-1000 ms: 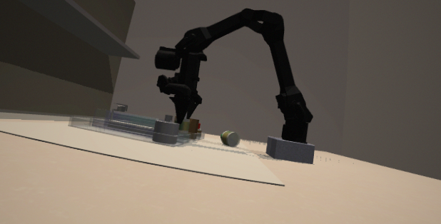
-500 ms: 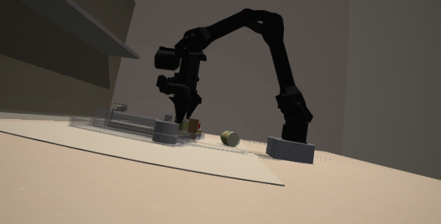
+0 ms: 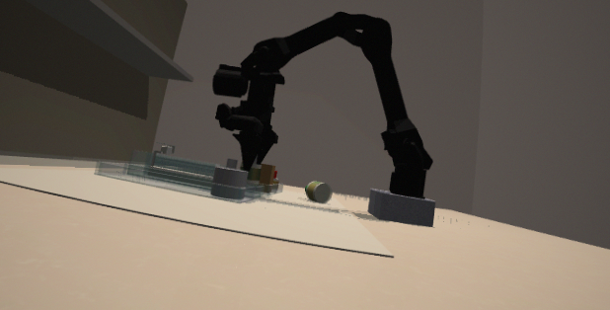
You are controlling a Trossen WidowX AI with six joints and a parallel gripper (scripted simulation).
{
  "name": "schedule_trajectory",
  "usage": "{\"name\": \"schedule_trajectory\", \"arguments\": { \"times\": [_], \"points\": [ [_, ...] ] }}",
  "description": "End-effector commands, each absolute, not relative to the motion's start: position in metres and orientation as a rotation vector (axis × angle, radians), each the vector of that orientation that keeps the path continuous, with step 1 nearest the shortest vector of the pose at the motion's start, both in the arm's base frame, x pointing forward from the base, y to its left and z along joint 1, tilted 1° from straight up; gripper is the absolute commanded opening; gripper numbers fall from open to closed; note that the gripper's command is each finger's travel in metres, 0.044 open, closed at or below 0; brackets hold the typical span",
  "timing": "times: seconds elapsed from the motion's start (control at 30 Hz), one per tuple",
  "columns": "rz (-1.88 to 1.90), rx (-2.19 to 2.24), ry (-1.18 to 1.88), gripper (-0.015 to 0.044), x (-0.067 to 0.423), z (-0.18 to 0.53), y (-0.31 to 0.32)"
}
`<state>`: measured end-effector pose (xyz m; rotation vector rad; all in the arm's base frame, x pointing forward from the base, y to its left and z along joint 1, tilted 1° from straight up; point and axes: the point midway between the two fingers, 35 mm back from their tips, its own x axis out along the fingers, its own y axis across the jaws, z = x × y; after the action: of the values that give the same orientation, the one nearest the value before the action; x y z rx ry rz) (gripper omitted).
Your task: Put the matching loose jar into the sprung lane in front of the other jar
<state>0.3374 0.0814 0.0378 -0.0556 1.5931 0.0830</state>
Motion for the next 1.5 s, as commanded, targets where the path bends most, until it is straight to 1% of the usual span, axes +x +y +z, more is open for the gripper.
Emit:
{"name": "schedule_trajectory", "arguments": {
  "times": [0.0,1.47],
  "points": [
    [0.086,-0.054,1.563,0.0,0.346,0.042,0.082],
    [0.086,-0.054,1.563,0.0,0.346,0.028,0.082]
  ]
}}
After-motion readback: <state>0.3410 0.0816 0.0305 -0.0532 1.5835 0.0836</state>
